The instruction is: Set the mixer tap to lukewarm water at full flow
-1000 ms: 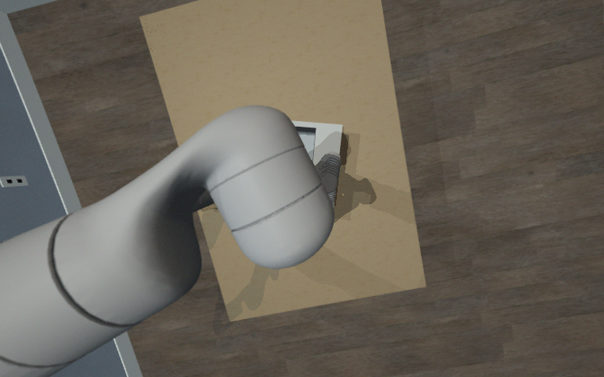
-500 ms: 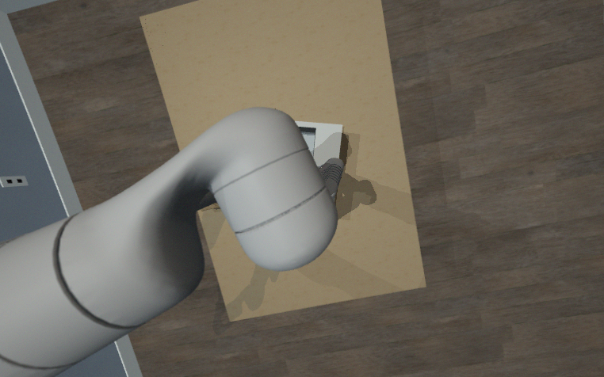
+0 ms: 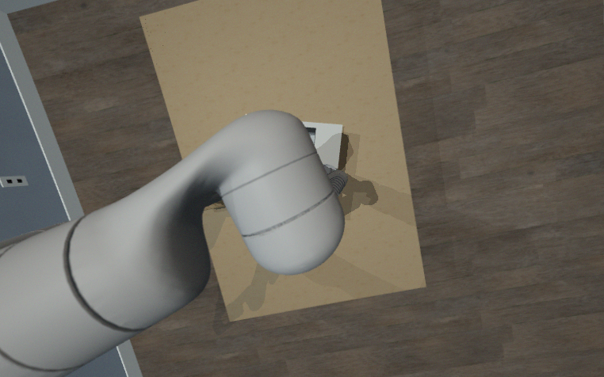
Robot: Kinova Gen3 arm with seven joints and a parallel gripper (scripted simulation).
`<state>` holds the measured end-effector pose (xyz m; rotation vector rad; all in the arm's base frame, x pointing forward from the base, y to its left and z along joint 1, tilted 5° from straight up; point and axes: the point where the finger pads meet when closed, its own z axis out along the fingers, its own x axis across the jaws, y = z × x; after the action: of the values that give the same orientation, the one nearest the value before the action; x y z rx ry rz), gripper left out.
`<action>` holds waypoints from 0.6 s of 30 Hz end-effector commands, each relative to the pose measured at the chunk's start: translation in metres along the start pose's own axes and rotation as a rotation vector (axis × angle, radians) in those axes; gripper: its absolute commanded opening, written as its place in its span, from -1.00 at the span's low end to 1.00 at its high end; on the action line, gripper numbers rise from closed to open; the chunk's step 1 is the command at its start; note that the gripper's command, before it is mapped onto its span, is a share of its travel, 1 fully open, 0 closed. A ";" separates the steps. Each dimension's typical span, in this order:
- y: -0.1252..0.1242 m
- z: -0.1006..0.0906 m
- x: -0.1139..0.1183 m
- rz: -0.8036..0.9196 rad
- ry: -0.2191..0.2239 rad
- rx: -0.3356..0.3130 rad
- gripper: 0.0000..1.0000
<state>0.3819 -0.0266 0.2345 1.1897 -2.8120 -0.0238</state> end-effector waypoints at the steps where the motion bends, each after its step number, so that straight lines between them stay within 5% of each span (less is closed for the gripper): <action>1: -0.001 -0.001 -0.001 0.047 0.000 0.001 -1.00; 18: -0.004 -0.002 0.008 0.516 0.001 -0.005 -1.00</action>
<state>0.3785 -0.0364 0.2364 0.4764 -3.0113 -0.0001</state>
